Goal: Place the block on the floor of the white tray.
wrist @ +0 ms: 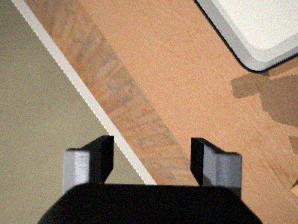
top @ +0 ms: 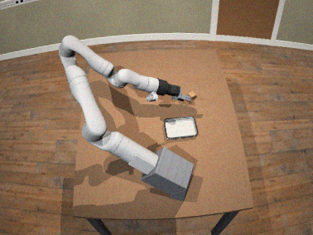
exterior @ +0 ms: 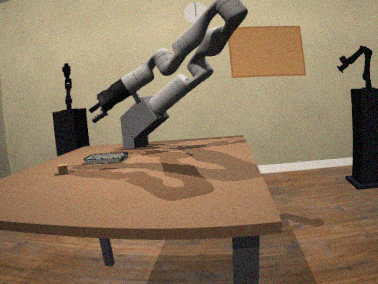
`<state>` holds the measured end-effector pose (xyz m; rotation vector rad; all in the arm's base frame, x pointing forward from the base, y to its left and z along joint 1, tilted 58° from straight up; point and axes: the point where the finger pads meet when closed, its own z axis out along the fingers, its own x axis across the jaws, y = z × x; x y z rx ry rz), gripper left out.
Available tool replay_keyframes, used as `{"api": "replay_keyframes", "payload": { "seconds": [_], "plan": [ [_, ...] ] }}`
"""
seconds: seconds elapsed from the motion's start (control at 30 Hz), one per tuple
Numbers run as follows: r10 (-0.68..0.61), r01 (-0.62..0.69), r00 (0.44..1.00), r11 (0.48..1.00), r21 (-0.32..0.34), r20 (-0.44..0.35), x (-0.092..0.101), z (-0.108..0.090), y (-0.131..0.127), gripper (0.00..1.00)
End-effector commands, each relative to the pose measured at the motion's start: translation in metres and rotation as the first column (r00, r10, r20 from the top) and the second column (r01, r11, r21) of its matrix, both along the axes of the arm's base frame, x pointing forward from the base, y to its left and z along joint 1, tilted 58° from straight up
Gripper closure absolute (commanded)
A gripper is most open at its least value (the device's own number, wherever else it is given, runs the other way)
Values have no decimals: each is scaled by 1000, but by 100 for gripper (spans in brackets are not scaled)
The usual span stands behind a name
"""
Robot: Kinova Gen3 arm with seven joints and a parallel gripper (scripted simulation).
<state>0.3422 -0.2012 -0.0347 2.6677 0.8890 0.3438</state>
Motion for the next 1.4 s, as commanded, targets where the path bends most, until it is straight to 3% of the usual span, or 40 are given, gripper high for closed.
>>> {"api": "replay_keyframes", "payload": {
  "seconds": [0.0, 0.43, 0.97, 1.2, 1.37],
  "plan": [
    [-3, 3, 1000, 1000, 0, 1, 0, 0, -1, 0],
    [-37, 37, 999, 999, 31, -11, 4, -2, -1, 0],
    [-178, 188, 981, 968, 165, -77, 24, -8, -2, 0],
    [-289, 320, 946, 908, 271, -149, 43, -14, -3, 0],
    [-375, 433, 900, 828, 357, -223, 58, -19, -1, 0]
  ]
}}
